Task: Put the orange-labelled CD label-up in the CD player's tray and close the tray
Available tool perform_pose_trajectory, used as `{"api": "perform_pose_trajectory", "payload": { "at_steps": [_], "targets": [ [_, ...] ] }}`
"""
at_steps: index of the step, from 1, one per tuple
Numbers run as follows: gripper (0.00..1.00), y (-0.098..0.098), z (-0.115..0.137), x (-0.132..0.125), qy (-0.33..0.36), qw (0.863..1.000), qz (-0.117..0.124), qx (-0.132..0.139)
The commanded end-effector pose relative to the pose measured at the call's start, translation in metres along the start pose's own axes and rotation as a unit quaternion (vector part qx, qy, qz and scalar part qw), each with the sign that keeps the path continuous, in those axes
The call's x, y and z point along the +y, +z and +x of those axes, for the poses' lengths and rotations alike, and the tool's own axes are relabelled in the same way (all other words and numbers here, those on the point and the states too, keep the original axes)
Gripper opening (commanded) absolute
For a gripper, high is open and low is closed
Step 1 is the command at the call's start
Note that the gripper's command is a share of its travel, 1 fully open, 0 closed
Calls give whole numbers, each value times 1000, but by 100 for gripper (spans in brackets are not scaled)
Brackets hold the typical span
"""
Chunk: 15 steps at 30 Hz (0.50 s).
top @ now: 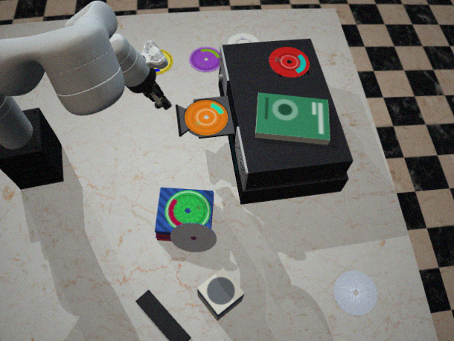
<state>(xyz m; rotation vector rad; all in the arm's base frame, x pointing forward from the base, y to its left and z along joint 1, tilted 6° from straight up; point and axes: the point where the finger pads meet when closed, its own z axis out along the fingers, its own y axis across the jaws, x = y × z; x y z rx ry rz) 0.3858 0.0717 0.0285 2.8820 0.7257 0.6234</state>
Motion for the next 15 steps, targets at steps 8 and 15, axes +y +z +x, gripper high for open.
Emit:
{"api": "perform_pose_trajectory", "payload": {
  "at_steps": [8,15],
  "targets": [
    [10,1,-1,-7,45,999,-2,-9],
    [10,1,-3,-9,81,997,-5,-16]
  ]
}}
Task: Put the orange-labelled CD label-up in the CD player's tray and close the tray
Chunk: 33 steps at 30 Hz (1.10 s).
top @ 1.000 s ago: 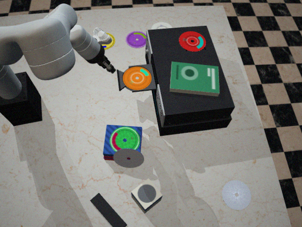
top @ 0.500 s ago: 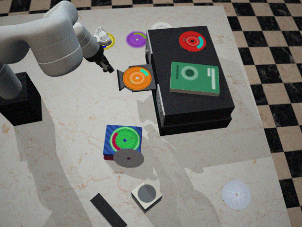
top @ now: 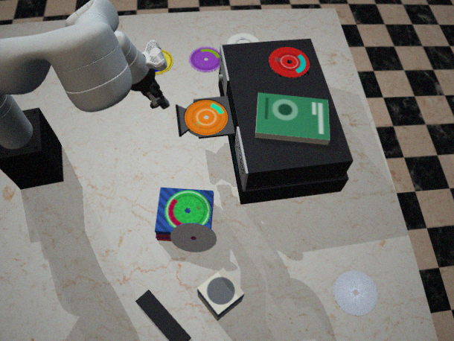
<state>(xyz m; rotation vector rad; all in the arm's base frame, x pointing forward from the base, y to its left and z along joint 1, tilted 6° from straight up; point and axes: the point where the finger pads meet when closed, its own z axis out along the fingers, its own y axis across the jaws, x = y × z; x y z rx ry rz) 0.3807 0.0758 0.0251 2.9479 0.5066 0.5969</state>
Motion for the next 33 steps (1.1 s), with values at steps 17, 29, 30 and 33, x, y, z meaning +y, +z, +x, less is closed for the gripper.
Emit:
{"api": "perform_pose_trajectory", "payload": {
  "at_steps": [17,29,30,33],
  "targets": [
    [10,1,-3,-6,63,998,-4,-12],
    [10,1,-4,-8,84,996,-6,-17],
    [10,1,-4,-8,86,996,-6,-17],
    [10,1,-4,-8,89,996,-6,-18]
  ]
}}
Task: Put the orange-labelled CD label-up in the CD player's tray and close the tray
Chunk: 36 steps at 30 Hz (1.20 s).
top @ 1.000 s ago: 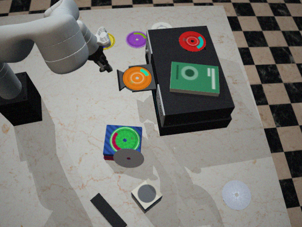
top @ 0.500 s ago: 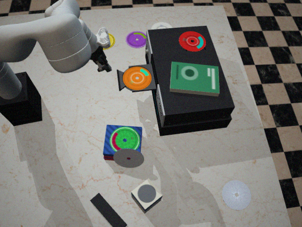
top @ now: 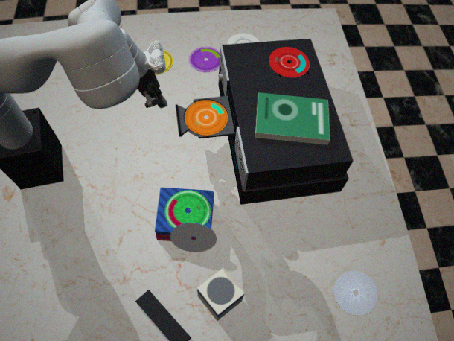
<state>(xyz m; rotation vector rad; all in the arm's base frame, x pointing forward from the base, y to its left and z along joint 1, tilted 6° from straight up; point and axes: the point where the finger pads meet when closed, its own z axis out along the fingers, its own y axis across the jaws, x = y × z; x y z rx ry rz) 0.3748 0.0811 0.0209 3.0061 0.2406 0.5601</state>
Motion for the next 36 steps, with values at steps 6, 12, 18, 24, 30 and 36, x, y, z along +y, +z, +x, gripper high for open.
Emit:
{"api": "perform_pose_trajectory", "payload": {
  "at_steps": [6,12,18,24,30,36],
  "targets": [
    [10,0,0,-1,5,1000,0,0],
    [10,0,0,-1,8,1000,0,-1],
    [10,0,0,-1,9,1000,0,-1],
    [10,0,0,-1,9,1000,0,-1],
    [10,2,-1,-1,9,1000,-1,-1],
    [10,11,-4,-1,9,1000,-1,-1]
  ]
}}
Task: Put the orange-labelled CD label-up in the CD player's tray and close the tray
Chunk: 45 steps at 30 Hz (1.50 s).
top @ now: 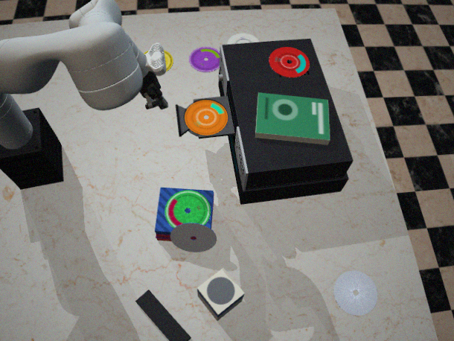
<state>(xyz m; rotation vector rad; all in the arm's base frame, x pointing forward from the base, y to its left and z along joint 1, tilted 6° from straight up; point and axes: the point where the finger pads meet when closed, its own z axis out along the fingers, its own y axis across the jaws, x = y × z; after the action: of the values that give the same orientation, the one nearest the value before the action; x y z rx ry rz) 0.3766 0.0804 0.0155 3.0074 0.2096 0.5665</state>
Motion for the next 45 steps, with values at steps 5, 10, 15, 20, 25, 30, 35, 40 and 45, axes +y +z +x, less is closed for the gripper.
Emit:
{"api": "perform_pose_trajectory", "payload": {
  "at_steps": [5,10,15,20,25,30,35,40,45],
  "targets": [
    [10,13,-7,-1,-1,1000,1,-3],
    [10,29,-13,-2,-1,1000,1,-3],
    [10,45,-19,-2,-1,1000,1,-3],
    [10,54,-22,-2,-1,1000,1,-3],
    [10,65,-26,-2,-1,1000,1,-3],
    [10,69,-28,-2,-1,1000,1,-3],
    [10,69,-28,-2,-1,1000,1,-3],
    [10,69,-28,-2,-1,1000,1,-3],
    [10,69,-28,-2,-1,1000,1,-3]
  ]
}}
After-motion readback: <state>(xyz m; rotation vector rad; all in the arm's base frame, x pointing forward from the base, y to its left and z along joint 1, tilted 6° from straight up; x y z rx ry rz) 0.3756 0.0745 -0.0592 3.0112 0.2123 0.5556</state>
